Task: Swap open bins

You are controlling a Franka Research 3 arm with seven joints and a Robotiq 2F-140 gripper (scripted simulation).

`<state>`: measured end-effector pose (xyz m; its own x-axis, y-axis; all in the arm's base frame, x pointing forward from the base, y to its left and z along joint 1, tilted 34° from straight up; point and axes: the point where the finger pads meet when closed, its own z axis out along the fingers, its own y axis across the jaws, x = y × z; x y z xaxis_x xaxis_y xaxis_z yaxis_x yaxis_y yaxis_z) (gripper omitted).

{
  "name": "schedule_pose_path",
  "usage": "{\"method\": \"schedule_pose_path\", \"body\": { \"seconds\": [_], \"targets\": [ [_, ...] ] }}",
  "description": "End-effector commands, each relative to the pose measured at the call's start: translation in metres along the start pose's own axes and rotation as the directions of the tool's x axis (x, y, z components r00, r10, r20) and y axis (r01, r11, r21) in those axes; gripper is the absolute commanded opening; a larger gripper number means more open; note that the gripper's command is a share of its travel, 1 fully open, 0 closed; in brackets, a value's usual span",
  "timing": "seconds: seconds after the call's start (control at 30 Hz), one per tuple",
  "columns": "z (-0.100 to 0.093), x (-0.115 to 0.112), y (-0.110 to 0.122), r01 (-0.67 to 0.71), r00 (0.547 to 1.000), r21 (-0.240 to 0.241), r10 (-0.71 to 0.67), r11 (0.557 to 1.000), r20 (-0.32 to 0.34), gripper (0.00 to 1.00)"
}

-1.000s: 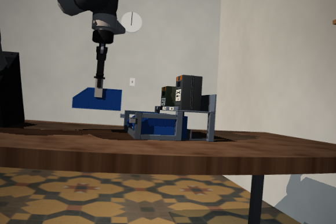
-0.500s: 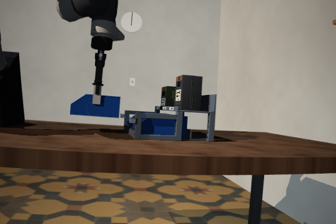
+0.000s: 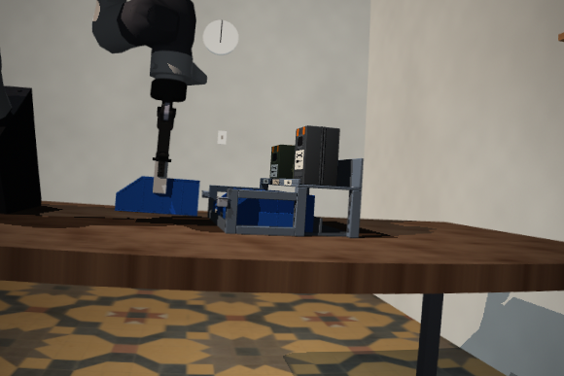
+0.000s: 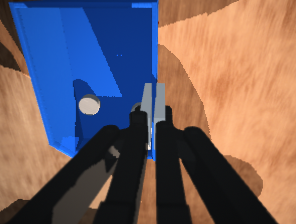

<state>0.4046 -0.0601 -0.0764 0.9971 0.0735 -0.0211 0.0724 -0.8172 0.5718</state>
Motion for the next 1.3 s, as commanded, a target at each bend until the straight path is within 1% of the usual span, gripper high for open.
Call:
{"method": "schedule_pose_path", "body": {
  "seconds": [0.0, 0.13, 0.3, 1.27],
  "targets": [
    [0.0041, 0.0072, -0.0056, -0.005, 1.000, 0.015, 0.005, 1.000, -0.019, 0.00],
    [0.0099, 0.0071, -0.0055, -0.005, 1.000, 0.015, 0.005, 1.000, -0.019, 0.00],
    [0.0128, 0.0071, -0.0055, -0.005, 1.000, 0.015, 0.005, 1.000, -0.019, 0.00],
    [0.0127, 0.0081, -0.0063, -0.005, 1.000, 0.015, 0.005, 1.000, -0.019, 0.00]
  ]
}}
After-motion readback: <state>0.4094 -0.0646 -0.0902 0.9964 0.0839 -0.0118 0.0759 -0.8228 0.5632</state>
